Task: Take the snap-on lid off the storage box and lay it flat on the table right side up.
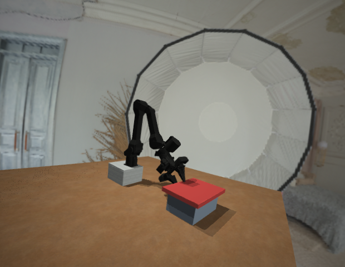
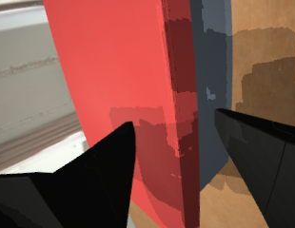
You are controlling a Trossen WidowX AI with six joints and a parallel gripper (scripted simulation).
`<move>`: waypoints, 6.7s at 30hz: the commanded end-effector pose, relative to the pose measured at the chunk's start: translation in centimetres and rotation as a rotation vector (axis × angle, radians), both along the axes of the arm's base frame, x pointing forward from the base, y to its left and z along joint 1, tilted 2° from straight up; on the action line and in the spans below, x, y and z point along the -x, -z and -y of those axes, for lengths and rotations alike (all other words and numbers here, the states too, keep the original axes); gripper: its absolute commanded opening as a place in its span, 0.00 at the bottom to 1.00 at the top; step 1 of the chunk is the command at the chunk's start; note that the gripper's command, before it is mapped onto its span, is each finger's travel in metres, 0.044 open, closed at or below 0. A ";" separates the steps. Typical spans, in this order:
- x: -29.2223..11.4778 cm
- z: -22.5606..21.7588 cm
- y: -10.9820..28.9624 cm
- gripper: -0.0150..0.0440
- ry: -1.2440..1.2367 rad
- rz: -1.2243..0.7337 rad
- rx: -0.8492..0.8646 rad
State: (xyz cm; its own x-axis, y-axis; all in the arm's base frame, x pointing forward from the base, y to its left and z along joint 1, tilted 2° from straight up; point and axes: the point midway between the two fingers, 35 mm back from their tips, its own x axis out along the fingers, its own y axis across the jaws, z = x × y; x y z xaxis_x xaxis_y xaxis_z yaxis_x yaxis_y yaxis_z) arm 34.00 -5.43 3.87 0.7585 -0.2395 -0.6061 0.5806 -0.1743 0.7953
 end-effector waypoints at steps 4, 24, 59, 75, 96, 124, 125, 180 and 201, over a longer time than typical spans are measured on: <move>-0.5 0.1 0.1 0.54 -0.006 0.007 0.003; -0.4 0.1 0.0 0.25 0.000 0.007 0.001; -0.2 0.1 -0.7 0.25 0.000 0.007 0.001; -0.2 0.1 -1.0 0.25 0.000 0.007 0.001; -0.2 0.0 -1.5 0.25 0.000 0.007 0.001; -0.4 0.1 -1.4 0.25 -0.002 0.007 0.002; -0.4 0.1 -1.4 0.25 -0.002 0.007 0.002; -0.8 0.2 -1.5 0.25 -0.002 0.007 0.002; -0.8 0.2 -2.5 0.25 -0.006 0.008 0.003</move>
